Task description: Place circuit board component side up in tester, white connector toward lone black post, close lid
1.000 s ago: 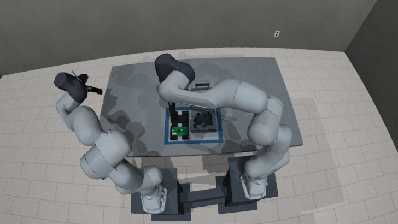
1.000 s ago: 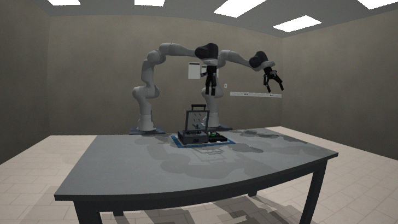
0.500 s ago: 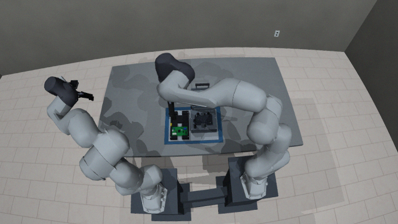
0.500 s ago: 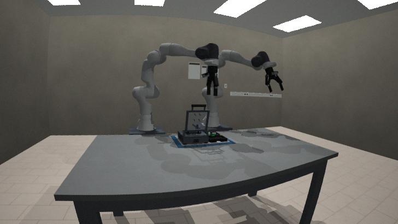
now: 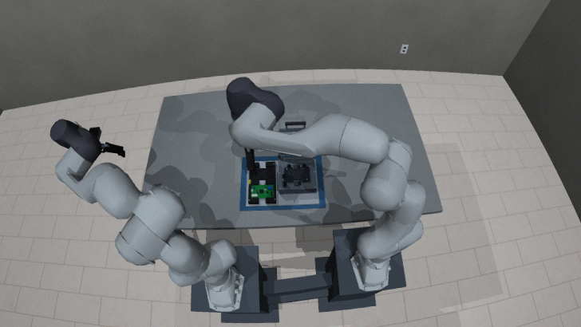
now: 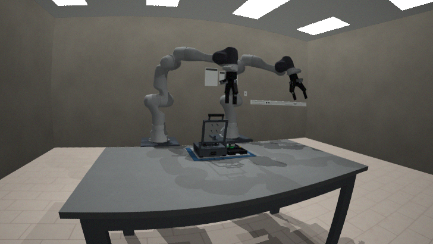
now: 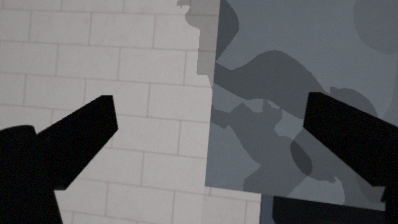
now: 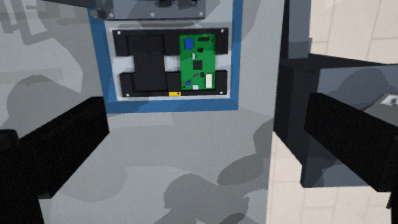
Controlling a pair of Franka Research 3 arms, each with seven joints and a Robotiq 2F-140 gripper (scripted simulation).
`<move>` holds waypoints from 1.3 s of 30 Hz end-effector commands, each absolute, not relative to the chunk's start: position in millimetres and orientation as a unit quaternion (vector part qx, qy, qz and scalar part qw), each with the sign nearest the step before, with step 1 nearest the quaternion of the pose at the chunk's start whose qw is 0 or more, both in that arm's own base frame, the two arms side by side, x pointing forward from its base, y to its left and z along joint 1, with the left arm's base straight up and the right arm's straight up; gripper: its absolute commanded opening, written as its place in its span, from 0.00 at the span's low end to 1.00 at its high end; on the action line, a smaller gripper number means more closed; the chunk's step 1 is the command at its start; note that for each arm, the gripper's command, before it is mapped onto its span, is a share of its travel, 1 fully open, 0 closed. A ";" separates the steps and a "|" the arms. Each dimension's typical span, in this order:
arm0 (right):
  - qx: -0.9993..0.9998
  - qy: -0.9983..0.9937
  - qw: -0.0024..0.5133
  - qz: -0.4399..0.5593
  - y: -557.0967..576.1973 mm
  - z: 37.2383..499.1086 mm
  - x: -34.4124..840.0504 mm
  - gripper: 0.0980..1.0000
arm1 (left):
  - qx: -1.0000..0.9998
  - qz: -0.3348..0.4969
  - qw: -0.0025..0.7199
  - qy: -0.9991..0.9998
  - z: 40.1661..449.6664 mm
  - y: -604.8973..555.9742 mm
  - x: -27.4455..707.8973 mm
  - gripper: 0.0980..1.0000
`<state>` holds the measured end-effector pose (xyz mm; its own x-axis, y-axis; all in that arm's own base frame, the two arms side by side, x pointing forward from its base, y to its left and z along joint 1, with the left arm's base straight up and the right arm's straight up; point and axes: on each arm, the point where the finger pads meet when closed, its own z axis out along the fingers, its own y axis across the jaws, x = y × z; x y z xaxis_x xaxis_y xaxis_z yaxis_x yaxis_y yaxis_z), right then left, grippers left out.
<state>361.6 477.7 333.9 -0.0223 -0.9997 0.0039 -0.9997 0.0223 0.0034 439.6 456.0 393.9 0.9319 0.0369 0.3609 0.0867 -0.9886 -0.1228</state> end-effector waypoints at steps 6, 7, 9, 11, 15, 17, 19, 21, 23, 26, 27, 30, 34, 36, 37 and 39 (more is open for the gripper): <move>0.702 -0.712 0.000 0.000 478.9 334.7 363.0 1.00 | -0.983 -0.158 0.062 -0.064 391.1 477.5 402.0 1.00; 0.702 -0.712 0.000 0.000 478.9 334.7 363.0 1.00 | -0.984 -0.156 0.061 -0.067 391.2 480.1 397.8 1.00; 0.702 -0.712 0.000 0.000 478.9 334.7 363.0 1.00 | -0.984 -0.152 0.061 -0.074 391.4 485.2 389.2 1.00; 0.702 -0.712 0.000 0.000 478.9 334.7 363.0 1.00 | -0.984 -0.148 0.060 -0.082 391.7 490.2 380.6 1.00; 0.702 -0.712 0.000 0.000 478.9 334.7 363.0 1.00 | -0.984 -0.142 0.059 -0.092 392.1 497.4 367.6 1.00; 0.702 -0.712 0.000 0.000 478.9 334.7 363.0 1.00 | -0.984 -0.136 0.058 -0.102 392.4 503.5 355.8 1.00; 0.702 -0.712 0.000 0.000 478.9 334.7 363.0 1.00 | -0.984 -0.133 0.057 -0.108 392.7 507.0 348.7 1.00; 0.702 -0.712 0.000 0.000 478.9 334.7 363.0 1.00 | -0.983 -0.130 0.057 -0.114 392.9 511.0 340.3 1.00; 0.702 -0.712 0.000 0.000 478.9 334.7 363.0 1.00 | -0.983 -0.126 0.056 -0.121 393.2 515.0 331.4 1.00; 0.702 -0.712 0.000 0.000 478.9 334.7 363.0 1.00 | -0.982 -0.120 0.054 -0.132 393.7 520.8 317.9 1.00; 0.702 -0.712 0.000 0.000 478.9 334.7 363.0 1.00 | -0.982 -0.118 0.054 -0.136 393.9 522.7 313.3 1.00; 0.702 -0.712 0.000 0.000 478.9 334.7 363.0 1.00 | -0.981 -0.112 0.052 -0.147 394.4 528.0 299.6 1.00; 0.702 -0.712 0.000 0.000 478.9 334.7 363.0 1.00 | -0.980 -0.105 0.050 -0.160 395.1 534.0 282.7 1.00; 0.702 -0.712 0.000 0.000 478.9 334.7 363.0 1.00 | -0.980 -0.102 0.049 -0.166 395.5 536.5 275.3 1.00; 0.702 -0.712 0.000 0.000 478.9 334.7 363.0 1.00 | -0.979 -0.100 0.049 -0.169 395.6 537.9 271.0 1.00; 0.702 -0.712 0.000 0.000 478.9 334.7 363.0 1.00 | -0.978 -0.096 0.048 -0.176 396.0 540.6 261.9 1.00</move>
